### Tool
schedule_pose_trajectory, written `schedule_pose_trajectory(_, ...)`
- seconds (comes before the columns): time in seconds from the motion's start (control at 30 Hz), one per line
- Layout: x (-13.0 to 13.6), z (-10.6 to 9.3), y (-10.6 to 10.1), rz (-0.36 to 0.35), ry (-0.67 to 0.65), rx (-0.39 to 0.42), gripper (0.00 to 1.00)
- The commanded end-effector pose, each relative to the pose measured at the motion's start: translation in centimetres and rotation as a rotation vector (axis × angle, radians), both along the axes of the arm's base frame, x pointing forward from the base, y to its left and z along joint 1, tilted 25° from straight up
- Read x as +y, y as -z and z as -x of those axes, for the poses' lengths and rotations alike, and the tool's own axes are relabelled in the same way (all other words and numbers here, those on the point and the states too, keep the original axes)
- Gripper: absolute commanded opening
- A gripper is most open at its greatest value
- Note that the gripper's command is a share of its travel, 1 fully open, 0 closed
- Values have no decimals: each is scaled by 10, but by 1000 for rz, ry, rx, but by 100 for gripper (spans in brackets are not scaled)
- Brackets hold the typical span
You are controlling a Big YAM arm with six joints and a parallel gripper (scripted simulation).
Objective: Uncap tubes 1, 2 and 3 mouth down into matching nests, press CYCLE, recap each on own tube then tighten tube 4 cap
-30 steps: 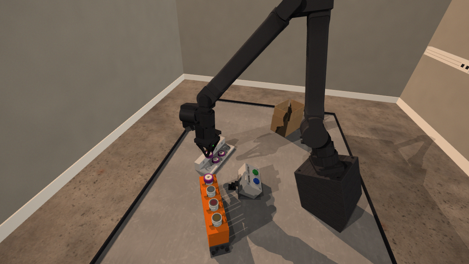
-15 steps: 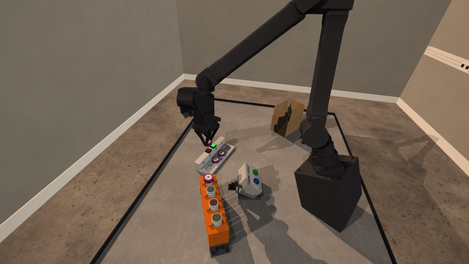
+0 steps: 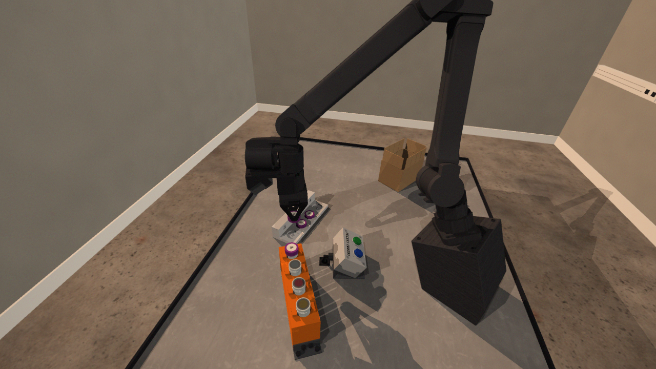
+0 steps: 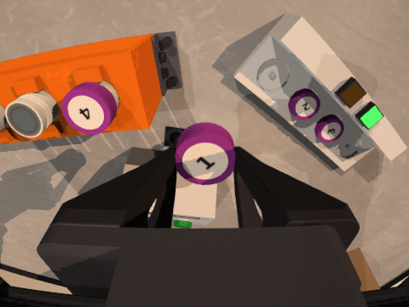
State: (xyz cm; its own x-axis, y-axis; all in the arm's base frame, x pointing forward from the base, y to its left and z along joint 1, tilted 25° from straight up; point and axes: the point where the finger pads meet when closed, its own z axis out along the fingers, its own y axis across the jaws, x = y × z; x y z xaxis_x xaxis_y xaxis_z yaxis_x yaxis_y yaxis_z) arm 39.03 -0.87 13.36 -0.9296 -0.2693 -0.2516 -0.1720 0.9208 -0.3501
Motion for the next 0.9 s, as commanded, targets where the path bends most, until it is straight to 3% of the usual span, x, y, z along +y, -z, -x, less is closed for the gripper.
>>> schedule_pose_trajectory(0.0,22,-1,11,81,-255,73,0)
schedule_pose_trajectory(0.1,37,3,17,131,-391,114,0)
schedule_pose_trajectory(0.13,40,-4,10,134,-415,103,0)
schedule_pose_trajectory(0.2,53,6,22,183,-531,157,0)
schedule_pose_trajectory(0.33,69,6,25,249,-715,204,0)
schedule_pose_trajectory(0.4,69,6,25,249,-715,204,0)
schedule_pose_trajectory(0.47,84,12,32,304,-866,255,0)
schedule_pose_trajectory(0.57,110,12,36,349,-991,279,0)
schedule_pose_trajectory(0.63,131,5,31,351,-986,250,0)
schedule_pose_trajectory(0.87,187,19,53,338,-970,251,0)
